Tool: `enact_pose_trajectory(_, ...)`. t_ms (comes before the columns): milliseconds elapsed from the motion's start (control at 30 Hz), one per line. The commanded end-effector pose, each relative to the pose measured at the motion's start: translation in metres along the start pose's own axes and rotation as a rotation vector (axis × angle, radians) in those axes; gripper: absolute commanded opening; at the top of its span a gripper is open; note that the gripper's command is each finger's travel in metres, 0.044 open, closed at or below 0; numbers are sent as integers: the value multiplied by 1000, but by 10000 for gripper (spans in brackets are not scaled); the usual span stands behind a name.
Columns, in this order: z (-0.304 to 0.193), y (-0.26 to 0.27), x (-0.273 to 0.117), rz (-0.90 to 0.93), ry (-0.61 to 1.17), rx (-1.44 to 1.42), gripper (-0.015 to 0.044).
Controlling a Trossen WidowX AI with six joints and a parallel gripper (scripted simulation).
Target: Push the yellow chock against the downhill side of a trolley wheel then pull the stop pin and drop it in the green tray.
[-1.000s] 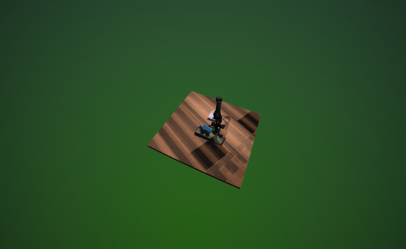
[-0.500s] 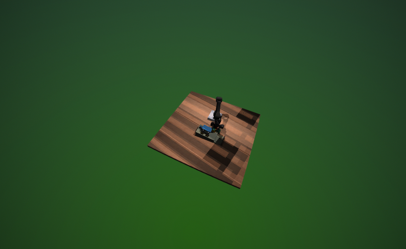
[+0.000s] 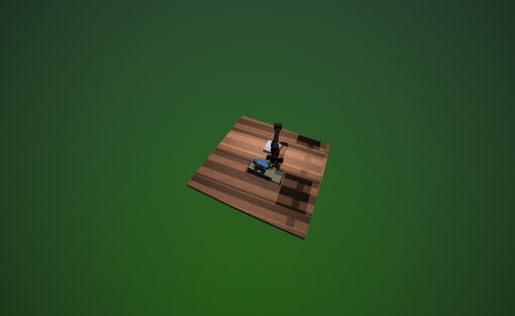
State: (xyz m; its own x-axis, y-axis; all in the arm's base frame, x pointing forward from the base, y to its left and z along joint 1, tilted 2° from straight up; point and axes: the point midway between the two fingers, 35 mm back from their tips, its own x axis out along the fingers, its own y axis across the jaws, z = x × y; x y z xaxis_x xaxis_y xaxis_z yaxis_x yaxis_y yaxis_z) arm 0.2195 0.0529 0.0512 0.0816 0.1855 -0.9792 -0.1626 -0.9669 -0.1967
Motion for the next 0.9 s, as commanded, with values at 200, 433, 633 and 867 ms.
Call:
enact_pose_trajectory(200,0,6,3,-6,-1,-5,190)
enact_pose_trajectory(433,0,10,5,-6,-1,-5,190)
enact_pose_trajectory(633,0,13,7,-5,-1,-5,190)
enact_pose_trajectory(867,0,18,9,-5,-1,-5,190)
